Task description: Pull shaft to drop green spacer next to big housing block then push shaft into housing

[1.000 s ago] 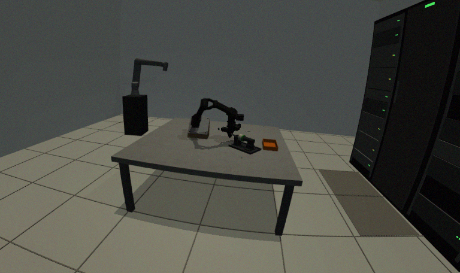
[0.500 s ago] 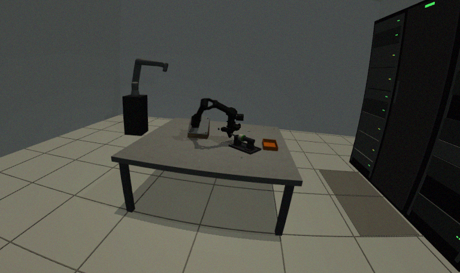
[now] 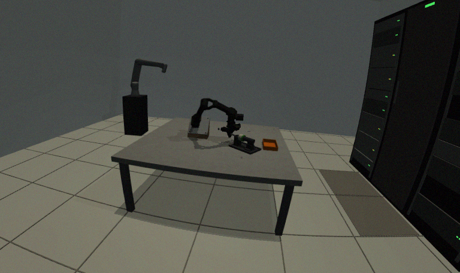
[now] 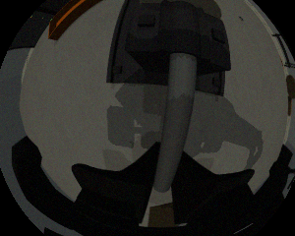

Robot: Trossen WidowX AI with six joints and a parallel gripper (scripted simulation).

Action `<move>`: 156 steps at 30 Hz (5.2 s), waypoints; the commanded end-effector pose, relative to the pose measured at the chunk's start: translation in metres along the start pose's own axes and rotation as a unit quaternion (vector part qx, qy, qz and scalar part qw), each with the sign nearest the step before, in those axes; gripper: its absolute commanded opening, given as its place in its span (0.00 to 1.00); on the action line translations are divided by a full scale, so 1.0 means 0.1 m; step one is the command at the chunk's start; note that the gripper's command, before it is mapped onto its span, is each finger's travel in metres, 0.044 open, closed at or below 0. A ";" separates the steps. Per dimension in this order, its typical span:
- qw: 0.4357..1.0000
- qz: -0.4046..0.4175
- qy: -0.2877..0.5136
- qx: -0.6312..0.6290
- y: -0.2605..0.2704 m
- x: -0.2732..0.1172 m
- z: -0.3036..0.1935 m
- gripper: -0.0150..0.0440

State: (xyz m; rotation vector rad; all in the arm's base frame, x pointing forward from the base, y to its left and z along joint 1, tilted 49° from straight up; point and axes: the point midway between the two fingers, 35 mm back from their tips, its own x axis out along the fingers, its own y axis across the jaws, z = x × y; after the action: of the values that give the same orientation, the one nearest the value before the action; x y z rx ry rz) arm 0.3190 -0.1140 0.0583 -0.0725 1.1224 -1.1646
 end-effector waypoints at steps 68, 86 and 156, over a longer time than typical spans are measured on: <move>1.000 0.001 0.002 0.001 0.00 0.00 -0.08 0.25; 1.000 0.001 0.002 0.001 0.00 0.00 -0.10 0.25; 1.000 0.001 0.002 0.000 0.00 0.00 -0.17 0.25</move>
State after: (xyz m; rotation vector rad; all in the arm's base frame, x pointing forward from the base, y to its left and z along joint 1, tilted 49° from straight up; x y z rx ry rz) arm 0.3078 -0.1061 0.0505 -0.0719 1.1216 -1.1637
